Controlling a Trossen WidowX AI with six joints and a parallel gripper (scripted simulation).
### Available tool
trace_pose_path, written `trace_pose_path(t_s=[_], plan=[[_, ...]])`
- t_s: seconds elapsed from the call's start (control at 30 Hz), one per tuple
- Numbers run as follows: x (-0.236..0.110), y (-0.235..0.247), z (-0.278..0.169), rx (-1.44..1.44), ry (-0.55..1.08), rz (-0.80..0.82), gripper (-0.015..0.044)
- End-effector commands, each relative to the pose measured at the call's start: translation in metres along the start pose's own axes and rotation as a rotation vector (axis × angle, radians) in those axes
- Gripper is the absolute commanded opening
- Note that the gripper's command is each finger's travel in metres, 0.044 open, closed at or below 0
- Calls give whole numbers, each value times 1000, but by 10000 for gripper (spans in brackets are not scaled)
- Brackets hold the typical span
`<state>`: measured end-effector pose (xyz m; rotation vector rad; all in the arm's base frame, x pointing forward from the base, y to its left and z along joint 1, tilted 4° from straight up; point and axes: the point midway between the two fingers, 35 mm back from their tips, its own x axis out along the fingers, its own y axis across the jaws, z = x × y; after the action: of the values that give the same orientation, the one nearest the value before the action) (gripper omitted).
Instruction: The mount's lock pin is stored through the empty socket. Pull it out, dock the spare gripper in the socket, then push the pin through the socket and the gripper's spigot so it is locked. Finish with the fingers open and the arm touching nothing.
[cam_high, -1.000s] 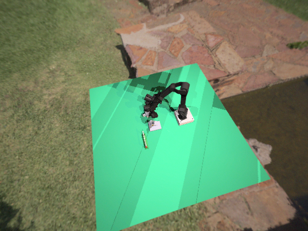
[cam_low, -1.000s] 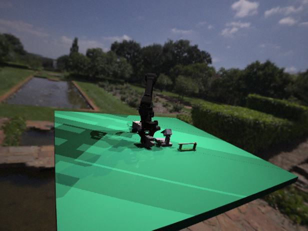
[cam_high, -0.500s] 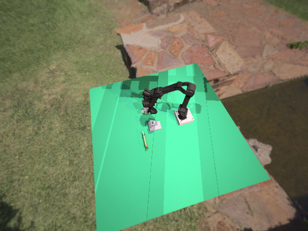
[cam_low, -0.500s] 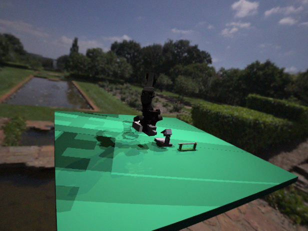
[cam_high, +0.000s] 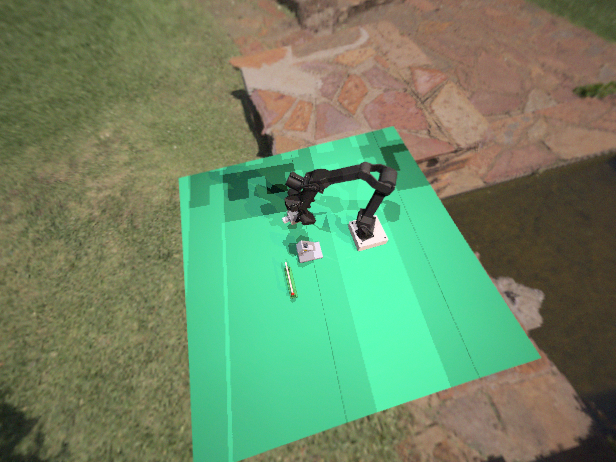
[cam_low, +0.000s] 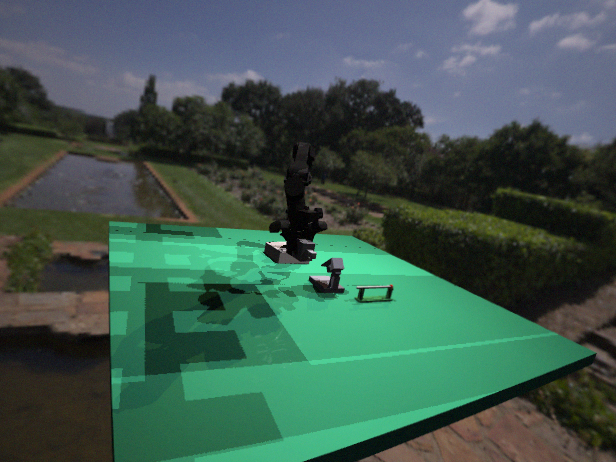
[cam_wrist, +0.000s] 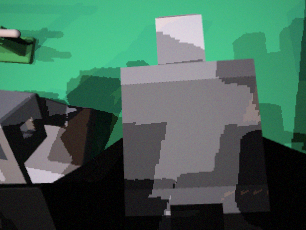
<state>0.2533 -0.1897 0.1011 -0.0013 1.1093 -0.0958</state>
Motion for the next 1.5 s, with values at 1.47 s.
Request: trace_pose_path(t_s=[1.47], plan=[[-32, 122, -6, 131, 611, 42, 0]])
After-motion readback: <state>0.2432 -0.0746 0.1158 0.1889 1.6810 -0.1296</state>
